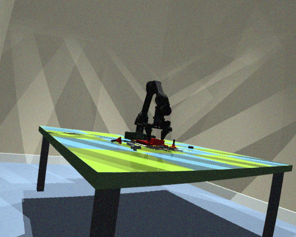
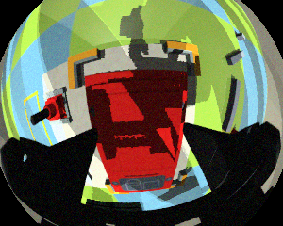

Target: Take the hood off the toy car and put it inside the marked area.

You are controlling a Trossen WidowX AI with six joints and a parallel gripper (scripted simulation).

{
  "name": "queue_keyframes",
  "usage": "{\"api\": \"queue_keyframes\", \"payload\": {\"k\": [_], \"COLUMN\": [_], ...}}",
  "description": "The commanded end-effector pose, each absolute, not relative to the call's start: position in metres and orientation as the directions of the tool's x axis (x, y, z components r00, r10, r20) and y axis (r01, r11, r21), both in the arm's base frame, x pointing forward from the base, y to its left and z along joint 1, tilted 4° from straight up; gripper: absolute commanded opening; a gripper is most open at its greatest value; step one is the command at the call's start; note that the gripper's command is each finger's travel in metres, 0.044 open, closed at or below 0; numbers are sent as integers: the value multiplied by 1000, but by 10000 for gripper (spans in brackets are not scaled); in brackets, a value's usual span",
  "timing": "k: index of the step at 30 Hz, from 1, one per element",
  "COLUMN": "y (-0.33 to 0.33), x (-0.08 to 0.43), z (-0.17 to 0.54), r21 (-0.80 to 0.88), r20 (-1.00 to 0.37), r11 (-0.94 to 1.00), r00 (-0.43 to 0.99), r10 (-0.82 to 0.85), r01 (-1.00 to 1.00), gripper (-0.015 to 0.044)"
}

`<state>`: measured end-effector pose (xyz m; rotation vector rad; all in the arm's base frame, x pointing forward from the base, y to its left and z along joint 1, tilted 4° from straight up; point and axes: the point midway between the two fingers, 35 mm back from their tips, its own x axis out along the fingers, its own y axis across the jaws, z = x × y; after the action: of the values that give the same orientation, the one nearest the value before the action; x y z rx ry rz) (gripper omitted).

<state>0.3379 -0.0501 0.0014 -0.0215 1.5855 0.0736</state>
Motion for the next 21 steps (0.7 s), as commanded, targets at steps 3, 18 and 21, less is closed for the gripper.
{"api": "queue_keyframes", "payload": {"k": [3,18,21], "y": [-50,-50,-50], "x": [338,338,338], "z": [2,4,6], "r21": [33,34,34], "r20": [-999,-999,-999], "r11": [998,998,998], "r00": [-16,-16,-16], "r10": [33,33,33], "r01": [-60,-60,-60], "gripper": [355,137,58]}}
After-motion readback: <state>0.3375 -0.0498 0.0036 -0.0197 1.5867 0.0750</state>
